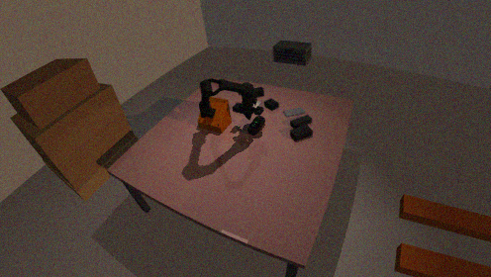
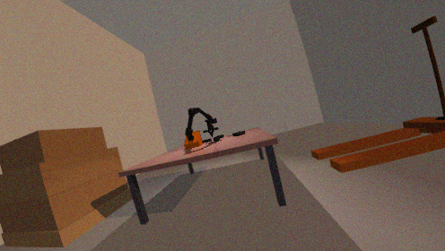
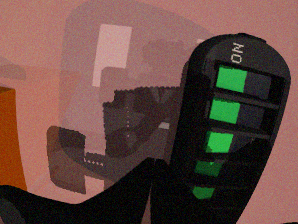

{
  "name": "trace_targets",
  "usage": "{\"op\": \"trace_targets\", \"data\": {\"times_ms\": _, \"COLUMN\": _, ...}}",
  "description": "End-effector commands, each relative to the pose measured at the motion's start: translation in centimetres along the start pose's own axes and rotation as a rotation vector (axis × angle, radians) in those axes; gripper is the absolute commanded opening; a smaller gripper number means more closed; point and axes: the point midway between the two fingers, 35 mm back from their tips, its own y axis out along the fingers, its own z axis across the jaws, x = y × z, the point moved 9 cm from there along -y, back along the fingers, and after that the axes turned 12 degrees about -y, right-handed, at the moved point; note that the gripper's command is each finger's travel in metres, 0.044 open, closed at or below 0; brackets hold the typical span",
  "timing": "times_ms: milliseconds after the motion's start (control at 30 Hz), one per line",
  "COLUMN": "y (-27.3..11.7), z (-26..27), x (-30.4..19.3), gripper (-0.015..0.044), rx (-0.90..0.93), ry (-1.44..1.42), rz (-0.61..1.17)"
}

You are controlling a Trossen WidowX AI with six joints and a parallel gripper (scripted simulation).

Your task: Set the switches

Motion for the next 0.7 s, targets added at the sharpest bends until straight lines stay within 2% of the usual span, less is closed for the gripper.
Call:
{"op": "trace_targets", "data": {"times_ms": 0, "y": 0.0, "z": 0.0, "x": 0.0, "gripper": 0.0, "rx": -0.004, "ry": -0.004, "rz": 0.003}}
{"op": "trace_targets", "data": {"times_ms": 400, "y": 0.1, "z": -0.1, "x": 0.1, "gripper": 0.0, "rx": 0.0, "ry": 0.0, "rz": 0.0}}
{"op": "trace_targets", "data": {"times_ms": 467, "y": -1.0, "z": -0.2, "x": 0.1, "gripper": 0.0053, "rx": -0.001, "ry": 0.0, "rz": -0.001}}
{"op": "trace_targets", "data": {"times_ms": 567, "y": -4.6, "z": -0.2, "x": 0.1, "gripper": 0.0131, "rx": 0.0, "ry": -0.001, "rz": -0.002}}
{"op": "trace_targets", "data": {"times_ms": 667, "y": -4.9, "z": -0.1, "x": 0.1, "gripper": 0.021, "rx": 0.0, "ry": -0.001, "rz": -0.002}}
